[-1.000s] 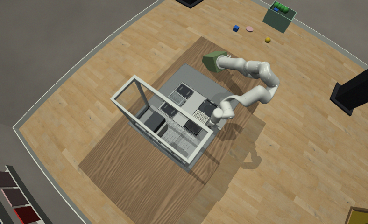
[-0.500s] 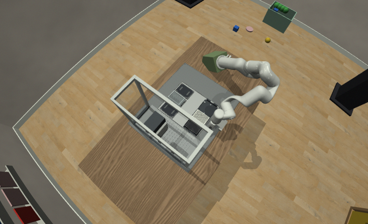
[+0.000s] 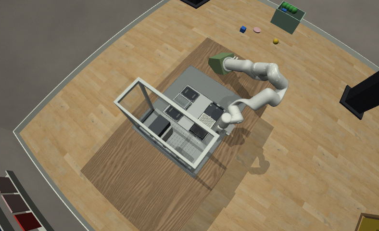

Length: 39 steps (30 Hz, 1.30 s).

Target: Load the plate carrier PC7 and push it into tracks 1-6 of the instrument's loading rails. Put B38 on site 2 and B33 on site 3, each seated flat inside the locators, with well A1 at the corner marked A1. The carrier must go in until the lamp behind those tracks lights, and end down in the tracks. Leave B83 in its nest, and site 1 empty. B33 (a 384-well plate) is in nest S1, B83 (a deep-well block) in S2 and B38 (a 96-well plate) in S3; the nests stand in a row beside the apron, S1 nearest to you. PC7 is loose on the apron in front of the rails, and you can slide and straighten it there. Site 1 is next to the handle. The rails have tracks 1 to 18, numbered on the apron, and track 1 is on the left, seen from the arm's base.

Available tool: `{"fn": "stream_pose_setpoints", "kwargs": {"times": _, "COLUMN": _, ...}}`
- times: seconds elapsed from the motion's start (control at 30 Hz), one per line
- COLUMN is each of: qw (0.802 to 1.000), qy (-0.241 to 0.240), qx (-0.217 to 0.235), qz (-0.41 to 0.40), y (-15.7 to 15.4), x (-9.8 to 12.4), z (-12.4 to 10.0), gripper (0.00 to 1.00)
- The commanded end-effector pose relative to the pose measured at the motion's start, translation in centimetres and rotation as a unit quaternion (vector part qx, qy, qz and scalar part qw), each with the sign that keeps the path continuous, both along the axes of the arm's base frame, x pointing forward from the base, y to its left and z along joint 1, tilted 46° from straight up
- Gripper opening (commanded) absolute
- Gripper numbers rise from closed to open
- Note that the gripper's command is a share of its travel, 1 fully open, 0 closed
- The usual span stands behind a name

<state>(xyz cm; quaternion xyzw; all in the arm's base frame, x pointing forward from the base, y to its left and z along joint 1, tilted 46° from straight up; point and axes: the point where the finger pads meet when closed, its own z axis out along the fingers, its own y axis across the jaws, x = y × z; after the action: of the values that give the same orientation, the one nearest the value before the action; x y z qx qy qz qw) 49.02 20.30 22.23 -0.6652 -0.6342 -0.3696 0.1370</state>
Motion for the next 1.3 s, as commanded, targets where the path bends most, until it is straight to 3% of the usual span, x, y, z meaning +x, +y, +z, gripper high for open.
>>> {"fn": "stream_pose_setpoints", "kwargs": {"times": 0.0, "qw": 1.000, "qy": -0.001, "qx": 0.000, "qz": -0.001, "y": -0.1, "x": 0.0, "z": 0.3, "gripper": 1.00}}
{"fn": "stream_pose_setpoints", "kwargs": {"times": 1.27, "qw": 1.000, "qy": -0.002, "qx": 0.000, "qz": -0.001, "y": -3.8, "x": -1.8, "z": 4.2, "gripper": 1.00}}
